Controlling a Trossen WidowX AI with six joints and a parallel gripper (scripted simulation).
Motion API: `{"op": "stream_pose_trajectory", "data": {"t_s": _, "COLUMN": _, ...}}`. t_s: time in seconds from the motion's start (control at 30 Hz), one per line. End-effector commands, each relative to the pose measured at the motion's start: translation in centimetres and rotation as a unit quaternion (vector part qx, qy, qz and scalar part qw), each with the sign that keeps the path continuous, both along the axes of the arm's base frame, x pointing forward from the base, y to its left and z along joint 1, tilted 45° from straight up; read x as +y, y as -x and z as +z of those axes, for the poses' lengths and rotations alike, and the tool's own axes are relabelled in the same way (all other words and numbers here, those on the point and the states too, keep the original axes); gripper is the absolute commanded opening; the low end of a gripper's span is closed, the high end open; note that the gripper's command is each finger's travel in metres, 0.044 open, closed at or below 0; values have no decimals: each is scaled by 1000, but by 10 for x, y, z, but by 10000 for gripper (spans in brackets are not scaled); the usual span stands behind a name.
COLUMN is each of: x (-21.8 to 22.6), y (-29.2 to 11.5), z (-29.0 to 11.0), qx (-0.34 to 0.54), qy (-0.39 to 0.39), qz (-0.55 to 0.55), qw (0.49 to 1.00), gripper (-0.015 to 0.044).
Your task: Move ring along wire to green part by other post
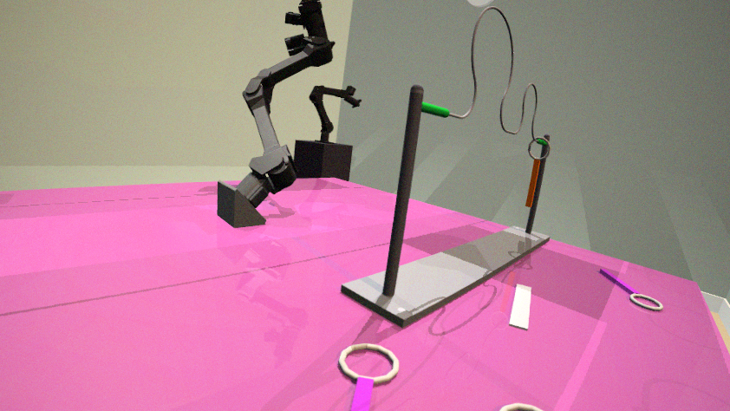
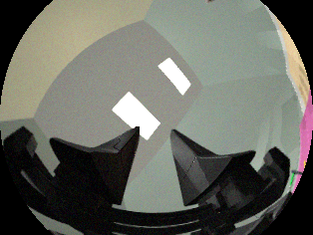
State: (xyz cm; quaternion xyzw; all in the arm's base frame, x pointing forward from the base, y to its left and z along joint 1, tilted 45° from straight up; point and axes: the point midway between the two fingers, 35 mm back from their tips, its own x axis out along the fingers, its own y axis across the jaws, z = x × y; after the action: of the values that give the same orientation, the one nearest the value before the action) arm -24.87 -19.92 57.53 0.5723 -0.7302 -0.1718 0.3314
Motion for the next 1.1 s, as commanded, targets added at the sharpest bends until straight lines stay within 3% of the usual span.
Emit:
{"op": "stream_pose_trajectory", "data": {"t_s": 0.0, "x": 2, "y": -58, "z": 31, "qx": 51, "qy": 23, "qz": 33, "qw": 998, "gripper": 160}}
{"op": "stream_pose_trajectory", "data": {"t_s": 0.27, "x": 27, "y": -188, "z": 77, "qx": 156, "qy": 70, "qz": 115, "qw": 979, "gripper": 160}}
{"op": "stream_pose_trajectory", "data": {"t_s": 0.63, "x": 51, "y": -237, "z": 97, "qx": 211, "qy": 127, "qz": 113, "qw": 963, "gripper": 160}}
{"op": "stream_pose_trajectory", "data": {"t_s": 1.07, "x": 153, "y": -416, "z": 89, "qx": 345, "qy": 194, "qz": 240, "qw": 886, "gripper": 160}}
